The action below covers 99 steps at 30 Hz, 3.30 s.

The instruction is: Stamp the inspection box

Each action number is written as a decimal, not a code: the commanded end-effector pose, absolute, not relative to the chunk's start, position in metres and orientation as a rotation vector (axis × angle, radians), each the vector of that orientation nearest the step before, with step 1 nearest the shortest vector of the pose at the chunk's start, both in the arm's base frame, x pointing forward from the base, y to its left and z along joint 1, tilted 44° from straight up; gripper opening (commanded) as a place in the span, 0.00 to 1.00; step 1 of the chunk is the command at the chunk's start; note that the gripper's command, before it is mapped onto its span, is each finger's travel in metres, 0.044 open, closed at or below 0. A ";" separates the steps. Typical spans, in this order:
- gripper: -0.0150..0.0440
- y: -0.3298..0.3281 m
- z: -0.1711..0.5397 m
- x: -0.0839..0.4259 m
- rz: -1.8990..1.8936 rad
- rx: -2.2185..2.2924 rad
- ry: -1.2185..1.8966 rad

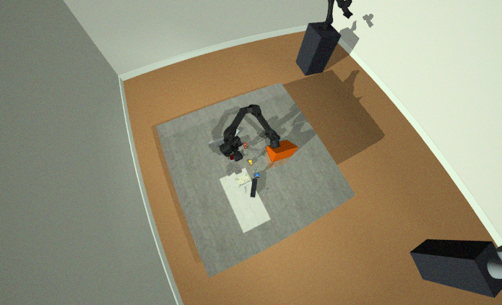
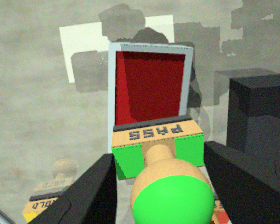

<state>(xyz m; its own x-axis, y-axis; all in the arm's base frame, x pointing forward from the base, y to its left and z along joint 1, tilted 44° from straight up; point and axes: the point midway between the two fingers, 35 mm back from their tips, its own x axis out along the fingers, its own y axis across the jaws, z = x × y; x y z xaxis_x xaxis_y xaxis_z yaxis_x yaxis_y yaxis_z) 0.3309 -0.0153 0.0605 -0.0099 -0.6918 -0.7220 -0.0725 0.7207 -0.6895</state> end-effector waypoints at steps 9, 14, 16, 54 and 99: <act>0.25 -0.022 0.057 0.330 -0.548 -0.655 1.522; 0.25 -0.024 0.054 0.330 -0.548 -0.654 1.522; 0.25 -0.025 0.053 0.330 -0.548 -0.654 1.522; 0.25 -0.043 0.035 0.330 -0.549 -0.653 1.521; 0.25 -0.056 0.022 0.329 -0.553 -0.649 1.519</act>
